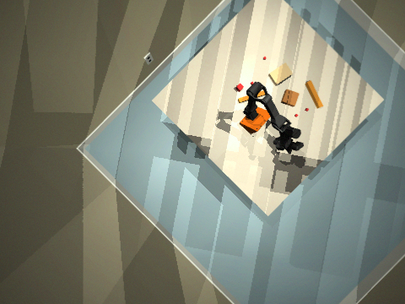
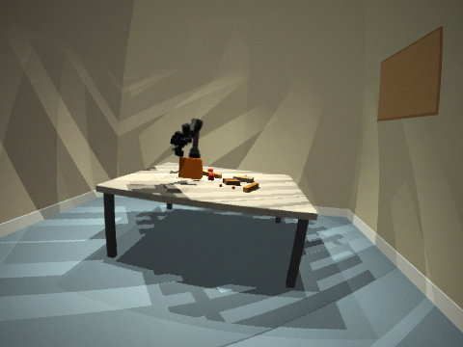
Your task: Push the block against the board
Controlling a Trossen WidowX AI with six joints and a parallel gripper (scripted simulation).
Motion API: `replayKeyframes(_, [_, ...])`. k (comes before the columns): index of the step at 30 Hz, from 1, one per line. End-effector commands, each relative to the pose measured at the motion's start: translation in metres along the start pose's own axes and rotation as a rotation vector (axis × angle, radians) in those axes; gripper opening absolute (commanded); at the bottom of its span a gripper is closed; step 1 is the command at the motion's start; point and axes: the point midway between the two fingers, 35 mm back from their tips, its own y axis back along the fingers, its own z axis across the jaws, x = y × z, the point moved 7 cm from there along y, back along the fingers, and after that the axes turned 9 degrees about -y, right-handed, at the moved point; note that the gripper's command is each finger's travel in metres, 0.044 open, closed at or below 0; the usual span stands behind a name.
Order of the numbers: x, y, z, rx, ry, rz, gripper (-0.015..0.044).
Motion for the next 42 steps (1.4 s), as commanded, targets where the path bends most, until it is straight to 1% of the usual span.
replayKeyframes(1, [0.014, 0.001, 0.000, 0.019, 0.142, 0.048, 0.0000])
replayKeyframes(22, [0.080, 0.016, -0.020, 0.088, 0.817, 0.278, 0.0000])
replayKeyframes(42, [0.133, 0.038, -0.048, 0.084, 1.444, 0.543, 0.0000])
